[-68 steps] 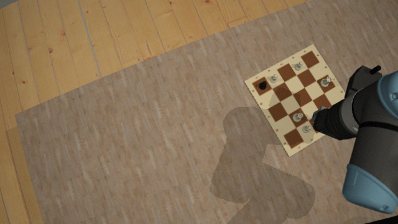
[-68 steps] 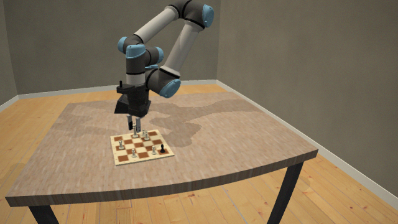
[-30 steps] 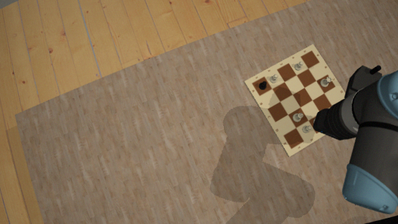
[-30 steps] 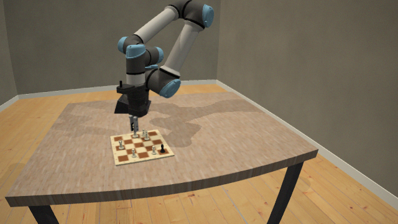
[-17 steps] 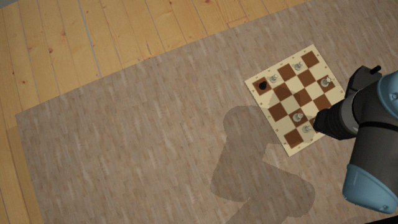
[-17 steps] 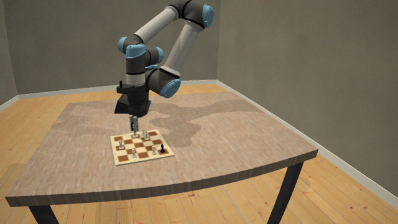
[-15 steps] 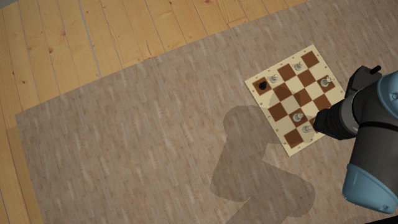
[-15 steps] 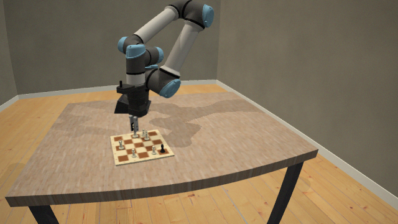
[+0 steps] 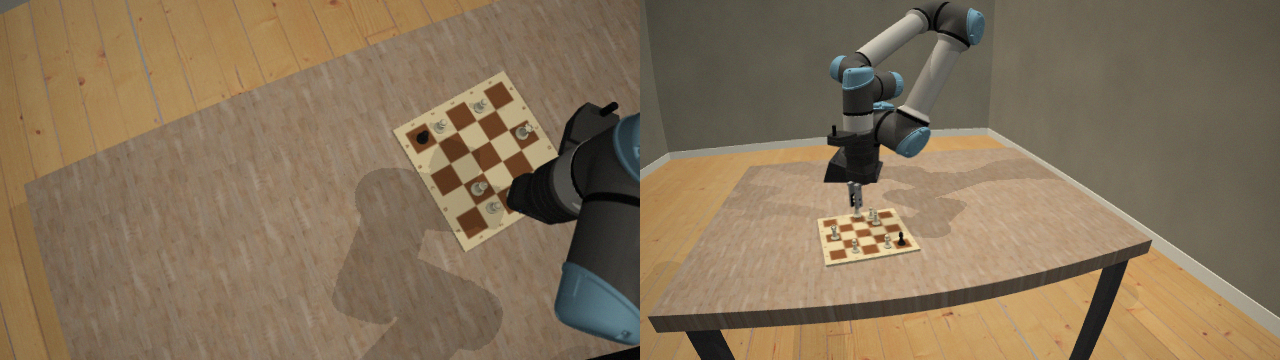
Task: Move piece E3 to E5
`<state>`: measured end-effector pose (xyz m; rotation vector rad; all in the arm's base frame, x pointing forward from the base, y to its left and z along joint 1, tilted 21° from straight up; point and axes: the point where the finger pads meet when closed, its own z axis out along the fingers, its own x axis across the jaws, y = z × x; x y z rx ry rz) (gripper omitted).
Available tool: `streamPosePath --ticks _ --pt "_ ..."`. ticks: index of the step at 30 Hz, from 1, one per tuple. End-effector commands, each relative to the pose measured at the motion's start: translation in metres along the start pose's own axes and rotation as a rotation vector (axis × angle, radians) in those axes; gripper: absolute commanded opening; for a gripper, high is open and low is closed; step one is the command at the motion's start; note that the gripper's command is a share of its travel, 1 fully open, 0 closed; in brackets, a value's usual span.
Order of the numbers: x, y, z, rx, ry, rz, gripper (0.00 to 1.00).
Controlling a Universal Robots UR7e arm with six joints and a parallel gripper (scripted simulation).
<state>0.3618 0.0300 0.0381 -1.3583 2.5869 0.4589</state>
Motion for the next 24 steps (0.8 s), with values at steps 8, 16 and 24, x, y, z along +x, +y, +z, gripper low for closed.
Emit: streamPosePath --ticks 8,16,24 --pt "0.000 -0.001 -0.051 0.002 0.000 -0.001 0.00" --pt "0.000 0.000 -0.082 0.002 0.000 -0.001 0.00" --pt "0.000 0.000 -0.090 0.002 0.000 -0.001 0.00"
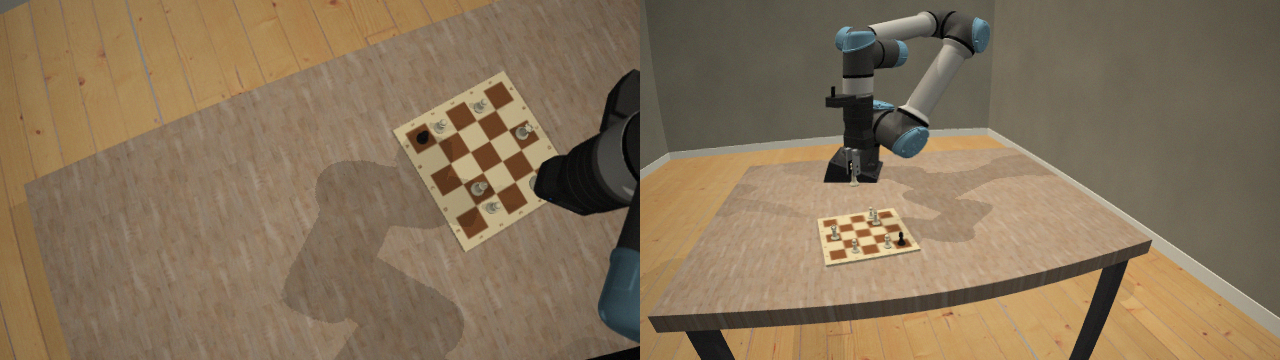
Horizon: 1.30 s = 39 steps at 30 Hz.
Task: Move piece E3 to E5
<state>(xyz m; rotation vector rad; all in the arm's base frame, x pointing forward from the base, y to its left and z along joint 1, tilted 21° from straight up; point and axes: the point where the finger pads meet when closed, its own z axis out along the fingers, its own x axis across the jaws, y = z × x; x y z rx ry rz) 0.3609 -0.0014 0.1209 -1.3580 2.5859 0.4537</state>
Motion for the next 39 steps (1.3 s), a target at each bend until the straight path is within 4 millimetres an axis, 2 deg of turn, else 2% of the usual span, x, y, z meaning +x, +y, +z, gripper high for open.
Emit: streamPosePath --ticks 1,9,14,16,31,39 --pt "0.000 0.000 -0.001 -0.001 0.000 0.000 0.00" --pt "0.003 -0.003 -0.002 -0.001 0.000 -0.006 0.00" --pt "0.041 -0.048 -0.002 -0.001 0.000 -0.094 0.00" --pt "0.049 -0.056 -0.002 -0.001 0.000 -0.112 0.00" --pt "0.050 -0.056 -0.001 -0.001 0.000 -0.113 0.00" --pt "0.050 -0.056 0.009 -0.001 0.000 -0.113 0.00"
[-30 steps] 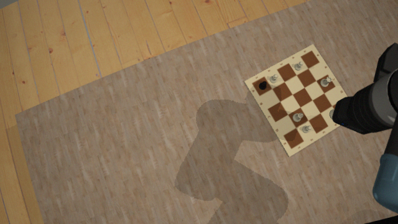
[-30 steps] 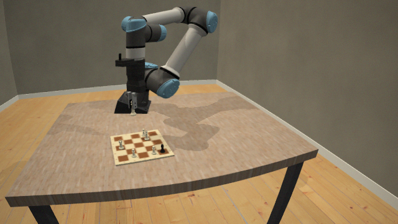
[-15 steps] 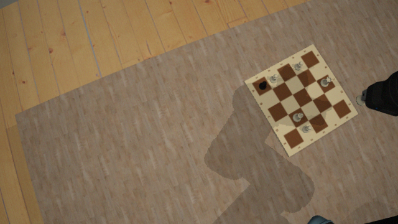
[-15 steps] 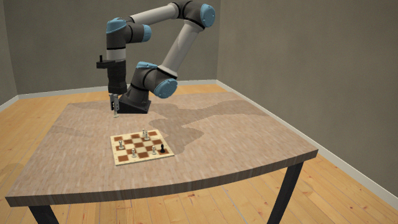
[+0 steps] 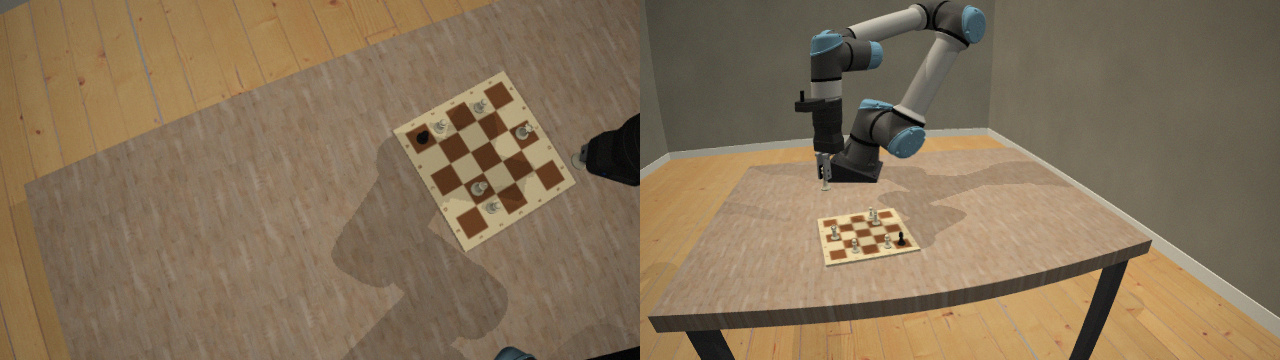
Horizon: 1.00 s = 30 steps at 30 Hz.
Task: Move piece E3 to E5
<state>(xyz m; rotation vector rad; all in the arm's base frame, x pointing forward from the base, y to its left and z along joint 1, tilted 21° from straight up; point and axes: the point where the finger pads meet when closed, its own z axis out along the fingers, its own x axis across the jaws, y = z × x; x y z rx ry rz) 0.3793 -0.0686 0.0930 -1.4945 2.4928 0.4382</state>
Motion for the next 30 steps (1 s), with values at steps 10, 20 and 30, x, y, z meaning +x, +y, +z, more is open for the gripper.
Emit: streamPosePath --ticks 10,20,30 --pt "0.000 -0.001 0.051 0.001 0.000 0.000 0.00" --pt "0.000 -0.001 0.082 0.001 0.000 0.000 0.00" --pt "0.000 -0.001 0.091 0.001 0.000 0.000 0.00"
